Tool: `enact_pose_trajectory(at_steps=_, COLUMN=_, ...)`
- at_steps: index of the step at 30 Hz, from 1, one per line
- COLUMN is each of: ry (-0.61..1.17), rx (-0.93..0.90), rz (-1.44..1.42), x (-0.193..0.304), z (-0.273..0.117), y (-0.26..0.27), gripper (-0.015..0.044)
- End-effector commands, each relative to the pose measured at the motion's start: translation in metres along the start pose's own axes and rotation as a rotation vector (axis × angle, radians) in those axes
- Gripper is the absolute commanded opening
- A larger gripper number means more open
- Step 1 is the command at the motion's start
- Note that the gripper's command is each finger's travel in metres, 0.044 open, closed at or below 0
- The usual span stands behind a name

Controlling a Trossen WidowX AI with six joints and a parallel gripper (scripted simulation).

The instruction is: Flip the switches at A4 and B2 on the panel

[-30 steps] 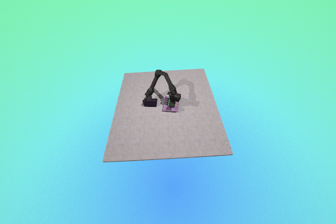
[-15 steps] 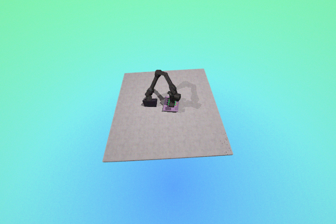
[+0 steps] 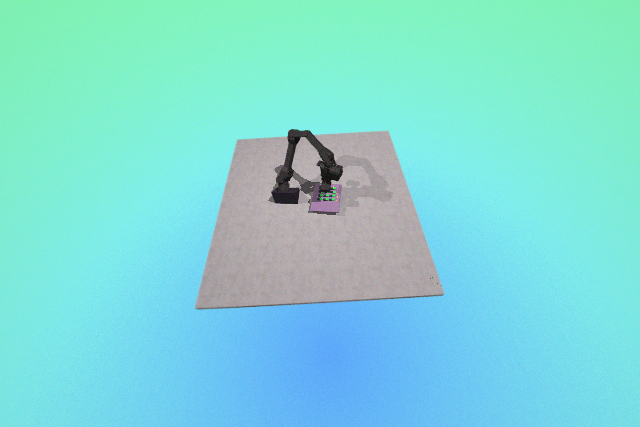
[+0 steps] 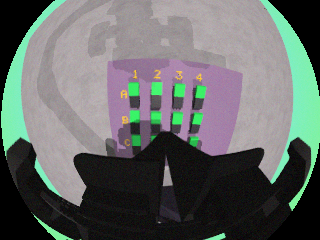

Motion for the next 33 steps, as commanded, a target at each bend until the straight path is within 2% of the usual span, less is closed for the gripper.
enact_pose_trajectory(at_steps=1, ry=-0.008, rx=0.000, rz=0.009, x=0.003, z=-0.002, y=0.009, gripper=0.0000)
enact_pose_trajectory(at_steps=6, ry=0.018, rx=-0.004, rz=0.008, x=0.001, z=0.033, y=0.009, gripper=0.0000)
enact_pose_trajectory(at_steps=33, ry=0.017, rx=-0.005, rz=0.008, x=0.001, z=0.057, y=0.009, gripper=0.0000)
Point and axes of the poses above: the point midway between the two fingers, 35 mm back from their tips, its own z axis out along the fingers, its own y axis across the jaws, x = y × z, the point moved 4 cm from there along -z, back along the fingers, and after that the axes turned 7 degrees about -z, right-handed, at the moved point
